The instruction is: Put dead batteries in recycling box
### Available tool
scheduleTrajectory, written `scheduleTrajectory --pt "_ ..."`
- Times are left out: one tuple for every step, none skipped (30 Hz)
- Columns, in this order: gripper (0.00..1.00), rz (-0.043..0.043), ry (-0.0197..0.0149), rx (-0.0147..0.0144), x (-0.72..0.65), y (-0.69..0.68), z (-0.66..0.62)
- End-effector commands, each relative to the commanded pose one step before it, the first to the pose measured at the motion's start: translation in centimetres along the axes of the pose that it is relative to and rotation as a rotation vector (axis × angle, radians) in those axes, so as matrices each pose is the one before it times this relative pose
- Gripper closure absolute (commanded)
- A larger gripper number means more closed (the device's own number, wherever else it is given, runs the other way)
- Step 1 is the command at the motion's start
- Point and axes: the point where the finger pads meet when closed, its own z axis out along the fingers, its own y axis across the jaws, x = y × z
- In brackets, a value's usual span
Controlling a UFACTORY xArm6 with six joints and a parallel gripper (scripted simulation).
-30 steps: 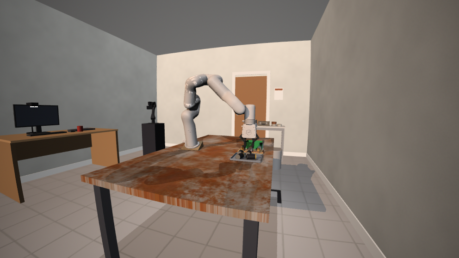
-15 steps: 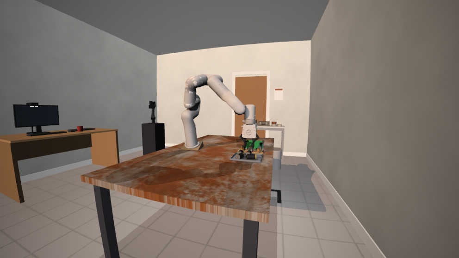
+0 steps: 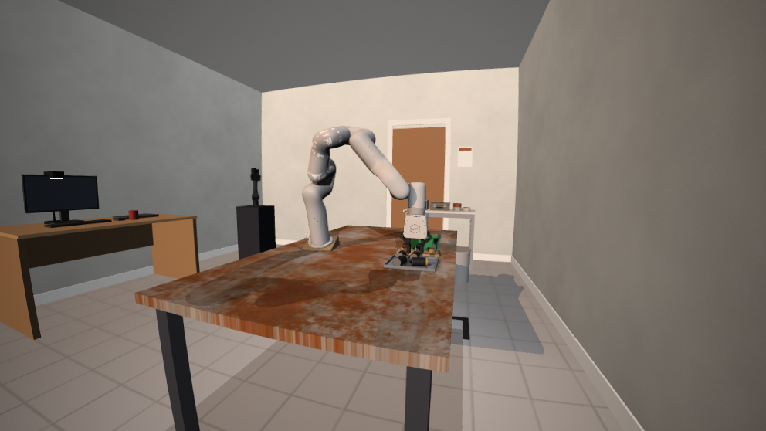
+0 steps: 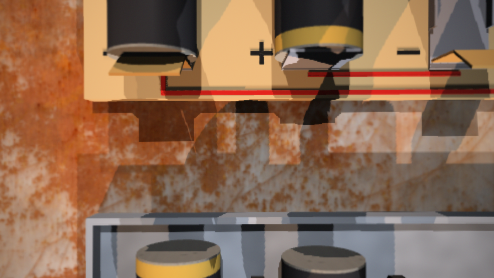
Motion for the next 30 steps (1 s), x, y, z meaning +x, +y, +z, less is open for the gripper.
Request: scheduleTrajectory --pt "0.49 0.00082 -0.00041 -0.00552 -0.031 0.217 0.082" --pt "0.49 0.00000 0.00000 0.00000 0.000 0.000 0.039" --pt "0.49 0.00000 0.00000 0.00000 0.000 0.000 0.085" --pt "0.49 0.00000 0.00002 0.00000 0.000 -0.001 0.129" --pt "0.49 0.00000 0.00001 0.00000 0.000 0.000 0.159" --pt "0.49 0.00000 0.00000 0.00000 0.000 0.000 0.170" --pt "0.49 0.00000 0.00000 0.00000 0.000 0.000 0.158" --pt "0.49 0.00000 0.00000 0.00000 0.000 0.000 0.127" --pt "0.49 0.00000 0.00000 0.00000 0.000 0.000 0.083" --pt "0.49 0.00000 0.00000 0.00000 0.000 0.000 0.038" --pt "0.49 0.00000 0.00000 0.00000 0.000 0.000 0.000" --pt "0.49 0.00000 0.00000 0.00000 0.000 0.000 0.000" --pt "0.49 0.00000 0.00000 0.00000 0.000 0.000 0.006" --pt "0.49 0.00000 0.00000 0.00000 0.000 0.000 0.000" --pt "0.49 0.00000 0.00000 0.00000 0.000 0.000 0.000" --pt "0.49 0.00000 0.00000 0.00000 0.000 0.000 0.000" --pt "0.49 0.00000 0.00000 0.00000 0.000 0.000 0.000" --pt "0.49 0.00000 0.00000 0.00000 0.000 0.000 0.000" --pt "0.49 0.00000 0.00000 0.00000 0.000 0.000 0.000" --pt "0.72 0.00000 0.00000 0.00000 0.000 0.000 0.000" --pt "0.72 0.00000 0.00000 0.00000 0.000 0.000 0.000" --pt "0.72 0.00000 0.00000 0.00000 0.000 0.000 0.000" --pt "0.72 0.00000 0.00000 0.00000 0.000 0.000 0.000" --pt "0.72 0.00000 0.00000 0.00000 0.000 0.000 0.000" --pt "0.72 0.00000 0.00000 0.00000 0.000 0.000 0.000" --pt "0.72 0.00000 0.00000 0.00000 0.000 0.000 0.000" --pt "0.72 0.00000 0.00000 0.00000 0.000 0.000 0.000" --pt "0.72 0.00000 0.00000 0.00000 0.000 0.000 0.000" --pt "0.72 0.00000 0.00000 0.00000 0.000 0.000 0.000" --pt "0.72 0.00000 0.00000 0.00000 0.000 0.000 0.000"
